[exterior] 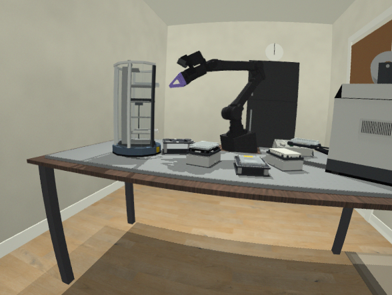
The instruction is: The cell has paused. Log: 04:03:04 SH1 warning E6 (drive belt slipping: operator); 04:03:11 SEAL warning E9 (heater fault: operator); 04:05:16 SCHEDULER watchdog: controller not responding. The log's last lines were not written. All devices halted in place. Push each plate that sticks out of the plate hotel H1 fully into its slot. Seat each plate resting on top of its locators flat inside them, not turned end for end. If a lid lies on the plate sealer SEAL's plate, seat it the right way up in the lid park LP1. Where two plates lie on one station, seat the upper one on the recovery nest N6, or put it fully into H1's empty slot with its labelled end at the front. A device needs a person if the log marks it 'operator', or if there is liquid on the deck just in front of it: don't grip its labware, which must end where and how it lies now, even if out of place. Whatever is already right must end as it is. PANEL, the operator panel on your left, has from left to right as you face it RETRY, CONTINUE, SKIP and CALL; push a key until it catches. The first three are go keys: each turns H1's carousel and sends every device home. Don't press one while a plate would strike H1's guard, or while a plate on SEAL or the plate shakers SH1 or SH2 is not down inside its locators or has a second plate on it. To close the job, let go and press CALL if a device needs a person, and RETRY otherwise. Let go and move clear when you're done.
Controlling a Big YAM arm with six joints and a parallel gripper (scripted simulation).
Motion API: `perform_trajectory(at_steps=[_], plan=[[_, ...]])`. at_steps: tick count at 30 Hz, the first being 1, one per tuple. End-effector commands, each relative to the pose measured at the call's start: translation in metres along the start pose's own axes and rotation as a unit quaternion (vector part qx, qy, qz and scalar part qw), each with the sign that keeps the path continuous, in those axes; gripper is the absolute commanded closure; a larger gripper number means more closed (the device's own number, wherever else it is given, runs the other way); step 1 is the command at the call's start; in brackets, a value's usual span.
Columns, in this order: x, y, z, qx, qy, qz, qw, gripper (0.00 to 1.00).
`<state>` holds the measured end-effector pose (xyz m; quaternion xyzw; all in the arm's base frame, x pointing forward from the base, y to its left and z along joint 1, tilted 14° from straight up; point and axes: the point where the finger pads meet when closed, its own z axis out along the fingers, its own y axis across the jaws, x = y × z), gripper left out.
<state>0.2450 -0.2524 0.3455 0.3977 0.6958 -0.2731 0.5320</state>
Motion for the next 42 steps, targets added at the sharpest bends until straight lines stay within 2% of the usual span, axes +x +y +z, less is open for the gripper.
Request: perform_trajectory(at_steps=[1,11,13,28,30,34,42], plan=[[-0.044,0.004,-0.005,-0.007,-0.038,0.007,0.999,0.42],[-0.052,0.002,0.007,-0.003,-0.039,0.007,0.999,0.62],[-0.052,0.002,0.007,-0.003,-0.039,0.007,0.999,0.62],[-0.062,0.001,0.026,-0.002,-0.04,0.006,0.999,0.92],[-0.062,0.001,0.026,-0.002,-0.04,0.006,0.999,0.92],[-0.065,0.001,0.03,-0.002,-0.04,0.006,0.999,1.0],[-0.069,0.003,0.038,-0.004,-0.04,0.005,0.999,1.0]])
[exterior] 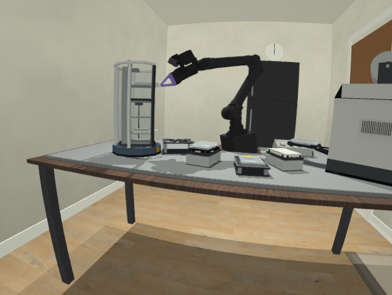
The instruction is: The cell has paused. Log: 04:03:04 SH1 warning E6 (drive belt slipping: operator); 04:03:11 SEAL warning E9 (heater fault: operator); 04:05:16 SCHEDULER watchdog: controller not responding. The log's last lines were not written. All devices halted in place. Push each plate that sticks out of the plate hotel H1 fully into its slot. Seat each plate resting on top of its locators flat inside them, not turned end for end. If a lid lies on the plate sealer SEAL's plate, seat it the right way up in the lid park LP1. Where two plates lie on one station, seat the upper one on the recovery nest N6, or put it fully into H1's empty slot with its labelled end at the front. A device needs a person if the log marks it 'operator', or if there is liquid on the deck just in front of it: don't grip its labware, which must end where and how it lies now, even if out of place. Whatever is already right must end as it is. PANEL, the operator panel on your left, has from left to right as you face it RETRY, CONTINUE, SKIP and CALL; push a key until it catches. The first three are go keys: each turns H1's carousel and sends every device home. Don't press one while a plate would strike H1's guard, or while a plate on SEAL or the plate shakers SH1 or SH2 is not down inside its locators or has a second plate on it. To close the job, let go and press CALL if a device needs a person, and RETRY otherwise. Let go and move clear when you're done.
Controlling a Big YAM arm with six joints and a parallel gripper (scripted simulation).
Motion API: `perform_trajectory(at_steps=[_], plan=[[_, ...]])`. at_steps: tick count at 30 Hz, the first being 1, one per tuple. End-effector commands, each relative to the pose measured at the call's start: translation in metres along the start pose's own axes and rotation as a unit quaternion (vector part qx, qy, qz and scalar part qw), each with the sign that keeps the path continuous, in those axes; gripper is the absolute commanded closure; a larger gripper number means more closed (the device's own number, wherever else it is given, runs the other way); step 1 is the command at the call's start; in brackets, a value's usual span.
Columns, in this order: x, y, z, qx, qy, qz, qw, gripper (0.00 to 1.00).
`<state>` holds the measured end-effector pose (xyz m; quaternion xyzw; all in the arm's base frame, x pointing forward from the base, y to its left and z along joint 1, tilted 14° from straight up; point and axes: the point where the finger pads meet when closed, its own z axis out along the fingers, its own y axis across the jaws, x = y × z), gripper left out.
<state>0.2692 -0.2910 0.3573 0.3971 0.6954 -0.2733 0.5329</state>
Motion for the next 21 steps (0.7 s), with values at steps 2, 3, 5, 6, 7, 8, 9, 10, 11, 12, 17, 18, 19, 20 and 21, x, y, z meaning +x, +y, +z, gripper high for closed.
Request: perform_trajectory(at_steps=[2,3,5,6,7,8,9,10,11,12,17,18,19,20,21], plan=[[-0.024,0.002,-0.003,-0.003,-0.021,0.005,1.0,1.0],[-0.024,0.002,-0.003,-0.003,-0.021,0.005,1.0,1.0],[-0.024,0.002,-0.003,-0.003,-0.021,0.005,1.0,1.0],[-0.024,0.002,-0.003,-0.003,-0.021,0.005,1.0,1.0],[-0.024,0.002,-0.003,-0.003,-0.021,0.005,1.0,1.0],[-0.024,0.002,-0.003,-0.003,-0.021,0.005,1.0,1.0],[-0.024,0.002,-0.003,-0.003,-0.021,0.005,1.0,1.0],[-0.045,0.004,-0.002,-0.004,-0.038,0.005,0.999,1.0],[-0.045,0.002,-0.001,-0.003,-0.039,0.005,0.999,1.0],[-0.045,0.001,-0.001,-0.002,-0.039,0.006,0.999,1.0],[-0.047,0.002,0.002,-0.003,-0.039,0.005,0.999,1.0],[-0.047,0.002,0.002,-0.003,-0.039,0.005,0.999,1.0],[-0.047,0.001,0.003,-0.002,-0.039,0.006,0.999,1.0],[-0.047,0.001,0.003,-0.001,-0.039,0.006,0.999,1.0],[-0.047,0.001,0.003,-0.001,-0.039,0.006,0.999,1.0]])
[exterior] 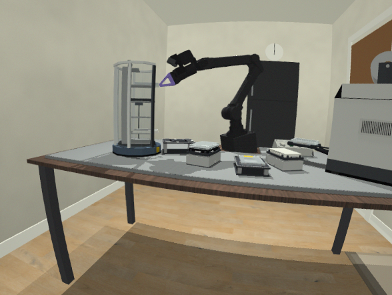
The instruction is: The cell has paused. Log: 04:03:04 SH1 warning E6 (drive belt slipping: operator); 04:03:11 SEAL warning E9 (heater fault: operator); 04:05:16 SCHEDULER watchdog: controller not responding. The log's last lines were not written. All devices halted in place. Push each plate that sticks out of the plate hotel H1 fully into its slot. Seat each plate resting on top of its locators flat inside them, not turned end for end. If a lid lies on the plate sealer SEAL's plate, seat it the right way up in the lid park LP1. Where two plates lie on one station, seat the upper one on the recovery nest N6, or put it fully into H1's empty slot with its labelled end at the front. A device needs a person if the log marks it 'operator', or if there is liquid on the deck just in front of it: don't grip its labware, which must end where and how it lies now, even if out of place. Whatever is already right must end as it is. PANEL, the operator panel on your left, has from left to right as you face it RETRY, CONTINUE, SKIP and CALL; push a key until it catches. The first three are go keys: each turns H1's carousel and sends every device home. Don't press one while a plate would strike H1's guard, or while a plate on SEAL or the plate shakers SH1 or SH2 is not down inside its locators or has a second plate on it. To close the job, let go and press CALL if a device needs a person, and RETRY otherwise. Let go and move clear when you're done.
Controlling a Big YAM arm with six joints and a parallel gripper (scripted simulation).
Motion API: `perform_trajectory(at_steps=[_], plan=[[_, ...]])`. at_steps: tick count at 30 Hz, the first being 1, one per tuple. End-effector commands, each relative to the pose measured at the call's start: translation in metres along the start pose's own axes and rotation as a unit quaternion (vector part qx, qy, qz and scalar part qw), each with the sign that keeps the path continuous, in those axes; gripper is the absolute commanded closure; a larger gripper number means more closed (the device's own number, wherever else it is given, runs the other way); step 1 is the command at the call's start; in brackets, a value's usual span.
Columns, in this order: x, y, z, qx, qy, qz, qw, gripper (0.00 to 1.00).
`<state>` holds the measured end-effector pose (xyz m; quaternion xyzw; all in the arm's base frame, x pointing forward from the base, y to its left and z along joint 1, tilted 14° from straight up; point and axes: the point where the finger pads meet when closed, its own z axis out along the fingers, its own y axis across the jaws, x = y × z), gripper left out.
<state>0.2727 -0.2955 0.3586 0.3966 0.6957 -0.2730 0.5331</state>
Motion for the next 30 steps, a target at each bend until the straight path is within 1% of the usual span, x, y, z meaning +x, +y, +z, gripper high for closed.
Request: perform_trajectory(at_steps=[1,2,5,30], plan=[[-0.045,0.0,-0.002,-0.001,-0.039,0.006,0.999,1.0],[-0.045,0.002,-0.002,-0.003,-0.039,0.006,0.999,1.0],[-0.046,0.0,0.0,-0.001,-0.039,0.006,0.999,1.0],[-0.051,0.001,0.01,-0.001,-0.039,0.005,0.999,1.0]])
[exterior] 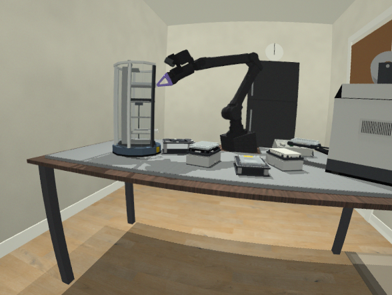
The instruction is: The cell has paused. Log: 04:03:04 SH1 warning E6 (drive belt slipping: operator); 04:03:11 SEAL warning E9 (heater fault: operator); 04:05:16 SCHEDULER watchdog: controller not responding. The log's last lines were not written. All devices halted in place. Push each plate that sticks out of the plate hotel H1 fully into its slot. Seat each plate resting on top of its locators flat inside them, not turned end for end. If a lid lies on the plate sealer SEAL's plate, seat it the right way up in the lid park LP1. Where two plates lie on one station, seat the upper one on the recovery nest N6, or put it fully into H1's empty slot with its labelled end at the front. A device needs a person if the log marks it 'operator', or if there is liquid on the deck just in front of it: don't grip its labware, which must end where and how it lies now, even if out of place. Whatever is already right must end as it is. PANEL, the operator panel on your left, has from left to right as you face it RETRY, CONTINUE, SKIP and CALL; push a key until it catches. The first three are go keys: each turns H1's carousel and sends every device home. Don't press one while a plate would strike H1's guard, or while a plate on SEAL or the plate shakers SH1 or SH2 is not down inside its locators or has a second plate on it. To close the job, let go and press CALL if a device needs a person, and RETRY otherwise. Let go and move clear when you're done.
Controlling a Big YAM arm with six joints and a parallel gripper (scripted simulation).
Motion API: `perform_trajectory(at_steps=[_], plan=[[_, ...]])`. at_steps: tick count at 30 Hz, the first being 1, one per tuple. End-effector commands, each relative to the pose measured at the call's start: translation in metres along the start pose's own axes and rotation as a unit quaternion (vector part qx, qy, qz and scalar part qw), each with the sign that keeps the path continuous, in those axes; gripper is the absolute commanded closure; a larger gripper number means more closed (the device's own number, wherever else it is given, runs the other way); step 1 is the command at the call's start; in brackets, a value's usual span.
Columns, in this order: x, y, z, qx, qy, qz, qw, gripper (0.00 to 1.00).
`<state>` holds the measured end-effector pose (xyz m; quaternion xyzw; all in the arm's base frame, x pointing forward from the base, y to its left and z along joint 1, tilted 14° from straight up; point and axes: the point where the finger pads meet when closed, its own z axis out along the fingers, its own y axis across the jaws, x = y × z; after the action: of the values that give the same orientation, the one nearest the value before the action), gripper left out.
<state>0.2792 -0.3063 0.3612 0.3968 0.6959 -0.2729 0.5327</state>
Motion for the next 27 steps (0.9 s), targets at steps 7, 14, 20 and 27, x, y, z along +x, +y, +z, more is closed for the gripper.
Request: perform_trajectory(at_steps=[7,14,20,27], plan=[[-0.046,0.001,0.001,-0.002,-0.039,0.005,0.999,1.0],[-0.048,0.001,0.004,-0.001,-0.039,0.005,0.999,1.0],[-0.05,0.0,0.007,0.0,-0.039,0.005,0.999,1.0],[-0.051,0.0,0.009,0.0,-0.039,0.005,0.999,1.0]])
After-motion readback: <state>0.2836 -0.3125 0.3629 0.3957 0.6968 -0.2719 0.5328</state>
